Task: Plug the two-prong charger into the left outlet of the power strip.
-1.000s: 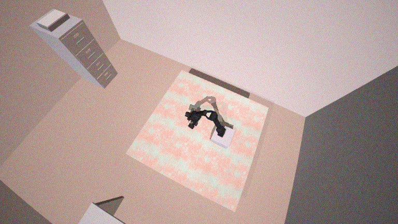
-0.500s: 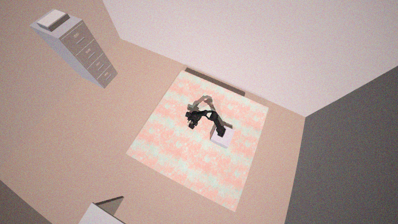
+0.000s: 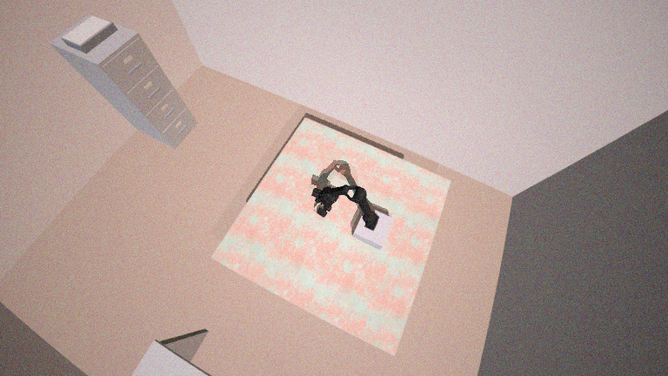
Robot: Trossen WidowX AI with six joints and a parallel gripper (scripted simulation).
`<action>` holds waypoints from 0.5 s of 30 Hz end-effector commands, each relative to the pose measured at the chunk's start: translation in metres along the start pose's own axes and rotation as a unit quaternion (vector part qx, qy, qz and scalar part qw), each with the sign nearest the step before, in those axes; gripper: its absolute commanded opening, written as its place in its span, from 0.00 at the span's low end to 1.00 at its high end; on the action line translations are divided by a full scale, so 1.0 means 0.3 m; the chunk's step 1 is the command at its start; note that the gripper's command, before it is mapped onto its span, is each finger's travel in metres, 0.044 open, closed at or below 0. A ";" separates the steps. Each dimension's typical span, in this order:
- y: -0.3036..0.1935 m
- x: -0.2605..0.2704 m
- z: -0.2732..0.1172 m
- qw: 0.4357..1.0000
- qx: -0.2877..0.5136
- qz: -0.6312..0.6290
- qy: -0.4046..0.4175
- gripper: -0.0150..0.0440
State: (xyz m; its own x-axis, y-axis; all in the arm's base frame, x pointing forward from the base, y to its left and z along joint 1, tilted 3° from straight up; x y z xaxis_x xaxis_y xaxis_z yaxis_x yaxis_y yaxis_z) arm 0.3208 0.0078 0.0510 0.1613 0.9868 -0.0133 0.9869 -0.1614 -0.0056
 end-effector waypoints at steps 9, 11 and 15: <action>-0.016 -0.001 0.003 1.000 -0.004 0.002 -0.001 1.00; -0.018 -0.001 0.003 1.000 -0.005 0.002 0.000 1.00; -0.022 -0.001 0.003 1.000 -0.005 0.002 0.000 1.00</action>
State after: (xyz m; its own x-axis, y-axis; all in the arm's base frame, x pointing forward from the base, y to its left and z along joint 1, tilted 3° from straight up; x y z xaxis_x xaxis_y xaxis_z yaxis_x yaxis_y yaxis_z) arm 0.3161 0.0084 0.0506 0.1610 0.9869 -0.0115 0.9870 -0.1609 0.0035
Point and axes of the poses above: the point midway between the two fingers, 35 mm back from their tips, its own z axis out along the fingers, its own x axis across the jaws, y = z × x, the point moved 8 cm from there along -z, back along the fingers, and after that the axes turned 3 degrees about z, right-handed, at the moved point
